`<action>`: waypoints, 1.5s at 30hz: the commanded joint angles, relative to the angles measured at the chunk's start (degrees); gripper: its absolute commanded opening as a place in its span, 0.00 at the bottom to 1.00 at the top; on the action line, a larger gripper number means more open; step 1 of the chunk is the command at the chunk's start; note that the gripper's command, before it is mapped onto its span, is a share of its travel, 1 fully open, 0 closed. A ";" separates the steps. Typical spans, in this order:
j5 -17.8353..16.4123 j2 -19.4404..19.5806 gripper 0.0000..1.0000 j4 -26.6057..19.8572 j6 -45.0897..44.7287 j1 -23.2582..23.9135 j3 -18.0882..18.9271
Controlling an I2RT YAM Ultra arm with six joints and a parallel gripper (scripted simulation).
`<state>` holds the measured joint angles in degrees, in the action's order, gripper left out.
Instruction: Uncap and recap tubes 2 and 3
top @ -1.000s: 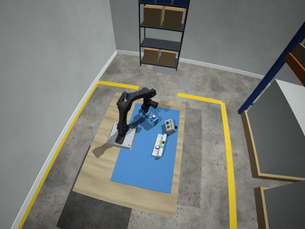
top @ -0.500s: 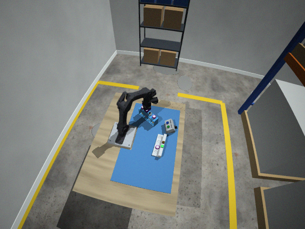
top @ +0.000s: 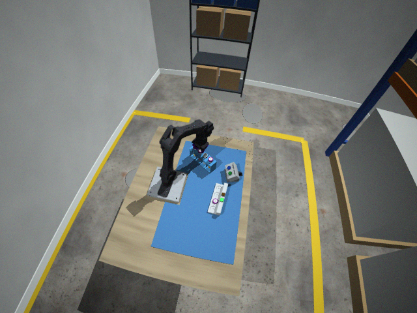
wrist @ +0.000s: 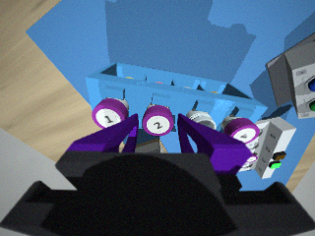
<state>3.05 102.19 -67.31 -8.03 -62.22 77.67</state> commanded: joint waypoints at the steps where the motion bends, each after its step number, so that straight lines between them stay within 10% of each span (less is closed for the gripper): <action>1: 0.00 -0.67 0.49 0.02 -16.04 0.02 0.18; 11: 0.00 -0.66 0.49 0.02 -40.05 0.04 0.18; 19: 0.00 -0.66 0.49 0.01 -41.04 0.05 0.19; 20: 0.00 -0.66 0.00 0.01 -41.04 0.05 0.19; 34: 0.00 -0.65 0.00 0.01 -41.04 0.05 0.20; 45: 0.00 -0.65 0.00 0.09 -15.28 0.07 0.12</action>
<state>3.03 102.15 -67.24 -31.81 -62.19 77.58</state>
